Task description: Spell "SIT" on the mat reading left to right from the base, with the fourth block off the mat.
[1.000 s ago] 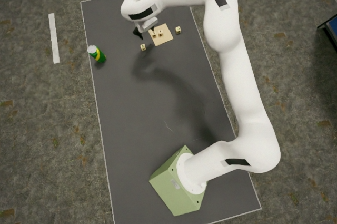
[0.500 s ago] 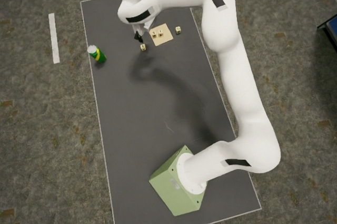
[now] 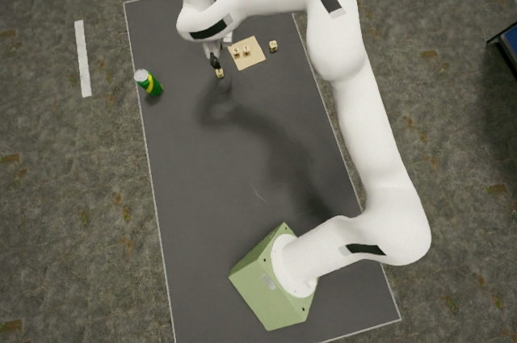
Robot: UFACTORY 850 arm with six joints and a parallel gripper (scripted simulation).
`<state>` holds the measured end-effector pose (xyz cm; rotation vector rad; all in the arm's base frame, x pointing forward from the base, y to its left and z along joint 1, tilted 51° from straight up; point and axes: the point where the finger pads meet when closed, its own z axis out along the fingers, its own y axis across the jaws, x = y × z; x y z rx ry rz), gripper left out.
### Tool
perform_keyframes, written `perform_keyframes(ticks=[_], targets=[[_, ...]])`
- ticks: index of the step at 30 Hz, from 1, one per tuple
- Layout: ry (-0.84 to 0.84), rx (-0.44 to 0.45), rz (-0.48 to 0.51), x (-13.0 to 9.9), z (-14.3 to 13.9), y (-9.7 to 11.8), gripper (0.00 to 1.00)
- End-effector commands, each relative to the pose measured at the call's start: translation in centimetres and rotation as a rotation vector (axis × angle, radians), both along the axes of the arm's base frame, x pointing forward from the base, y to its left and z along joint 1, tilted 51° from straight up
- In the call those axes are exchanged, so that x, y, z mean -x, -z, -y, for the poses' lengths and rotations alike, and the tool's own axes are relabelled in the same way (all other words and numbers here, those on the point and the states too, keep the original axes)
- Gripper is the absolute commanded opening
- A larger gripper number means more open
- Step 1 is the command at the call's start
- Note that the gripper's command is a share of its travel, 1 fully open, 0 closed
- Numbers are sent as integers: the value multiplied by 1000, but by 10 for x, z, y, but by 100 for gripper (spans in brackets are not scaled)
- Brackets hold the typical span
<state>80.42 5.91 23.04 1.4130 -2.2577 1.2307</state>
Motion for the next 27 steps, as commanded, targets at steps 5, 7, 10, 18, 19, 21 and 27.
perform_keyframes(ticks=[5,7,10,18,19,21,27], targets=[[-155,57,-187,3,-7,9,100],[-170,63,-203,4,-8,10,100],[-191,71,-228,4,-9,11,100],[-215,80,-256,5,-10,12,100],[-215,80,-256,5,-10,12,69],[-215,80,-256,5,-10,12,69],[-215,80,-256,5,-10,12,69]])
